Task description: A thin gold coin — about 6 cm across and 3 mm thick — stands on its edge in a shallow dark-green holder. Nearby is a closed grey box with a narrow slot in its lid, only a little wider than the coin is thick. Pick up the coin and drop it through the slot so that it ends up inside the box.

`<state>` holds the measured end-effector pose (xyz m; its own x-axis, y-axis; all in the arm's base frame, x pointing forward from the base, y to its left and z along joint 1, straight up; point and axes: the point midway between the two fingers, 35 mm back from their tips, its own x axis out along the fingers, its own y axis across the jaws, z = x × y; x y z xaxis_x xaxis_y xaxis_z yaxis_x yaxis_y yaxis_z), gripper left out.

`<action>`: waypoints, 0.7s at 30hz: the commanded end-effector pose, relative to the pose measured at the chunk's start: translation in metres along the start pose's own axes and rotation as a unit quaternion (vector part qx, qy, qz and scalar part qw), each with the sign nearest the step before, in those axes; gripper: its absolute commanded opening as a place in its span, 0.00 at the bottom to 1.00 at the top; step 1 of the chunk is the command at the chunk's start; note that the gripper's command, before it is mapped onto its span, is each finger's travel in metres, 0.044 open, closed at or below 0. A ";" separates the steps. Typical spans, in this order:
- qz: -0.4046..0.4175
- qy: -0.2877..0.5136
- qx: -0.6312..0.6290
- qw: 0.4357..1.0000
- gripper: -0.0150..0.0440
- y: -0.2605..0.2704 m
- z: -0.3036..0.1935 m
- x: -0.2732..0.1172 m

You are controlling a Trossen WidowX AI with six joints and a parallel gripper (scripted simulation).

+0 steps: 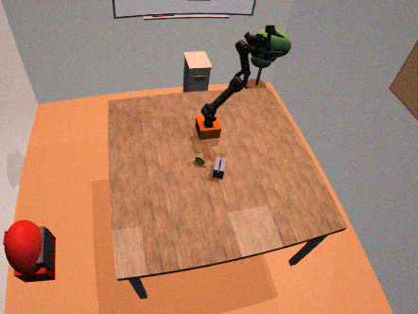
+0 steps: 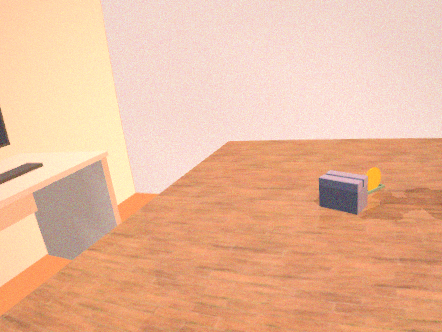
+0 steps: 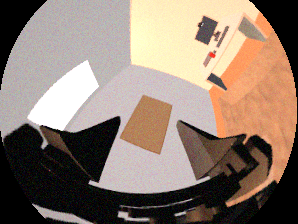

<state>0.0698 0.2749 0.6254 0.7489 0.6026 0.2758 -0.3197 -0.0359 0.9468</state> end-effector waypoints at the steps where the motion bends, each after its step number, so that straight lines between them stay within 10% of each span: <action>1: 0.001 0.000 0.002 1.000 0.89 0.000 0.000 0.000; 9: 0.058 0.004 0.123 0.991 0.53 0.027 0.031 -0.019; 21: 0.215 0.024 0.456 0.864 0.53 0.079 0.161 -0.077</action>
<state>0.0686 0.1406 0.6976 0.6422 0.4794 0.5982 -0.0318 -0.7630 0.6456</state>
